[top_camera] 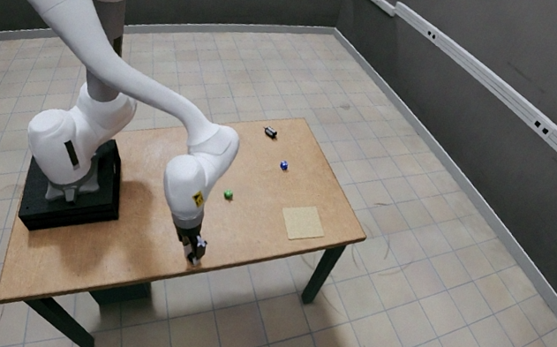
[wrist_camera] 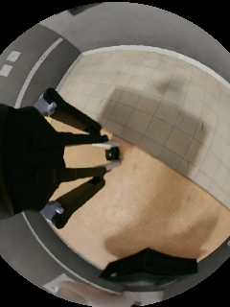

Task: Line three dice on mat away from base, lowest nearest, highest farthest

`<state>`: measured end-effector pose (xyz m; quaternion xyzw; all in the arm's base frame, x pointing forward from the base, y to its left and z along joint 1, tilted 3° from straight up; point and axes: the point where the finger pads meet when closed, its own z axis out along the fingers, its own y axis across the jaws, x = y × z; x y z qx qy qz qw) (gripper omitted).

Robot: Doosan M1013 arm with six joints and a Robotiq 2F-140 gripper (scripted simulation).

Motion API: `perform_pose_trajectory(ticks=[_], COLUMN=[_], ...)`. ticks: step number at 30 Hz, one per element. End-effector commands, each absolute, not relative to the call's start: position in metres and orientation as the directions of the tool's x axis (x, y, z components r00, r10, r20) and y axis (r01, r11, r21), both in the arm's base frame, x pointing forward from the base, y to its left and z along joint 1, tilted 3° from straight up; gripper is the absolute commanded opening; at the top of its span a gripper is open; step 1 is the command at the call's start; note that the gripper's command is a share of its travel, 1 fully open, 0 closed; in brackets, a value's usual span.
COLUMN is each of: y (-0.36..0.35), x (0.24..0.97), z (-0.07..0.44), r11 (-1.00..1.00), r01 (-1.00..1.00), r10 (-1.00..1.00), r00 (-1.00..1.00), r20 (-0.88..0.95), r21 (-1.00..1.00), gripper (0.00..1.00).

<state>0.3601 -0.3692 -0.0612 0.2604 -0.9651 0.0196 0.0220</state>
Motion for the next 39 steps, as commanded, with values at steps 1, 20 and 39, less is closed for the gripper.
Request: perform_pose_trajectory(ticks=[1, 20, 39], y=[-0.3695, -0.3695, -0.3695], x=[0.3605, 0.3605, 0.3605], z=[-0.0607, -0.0607, -0.0607], r11=[0.864, 0.864, 0.864], r01=[-0.503, -0.503, -0.503], r10=[-0.502, -0.502, -0.502], r00=[-0.864, -0.864, -0.864], r20=[0.052, 0.052, 0.052], r21=[-0.027, -0.027, -0.027], gripper=[0.32, 0.32, 0.21])
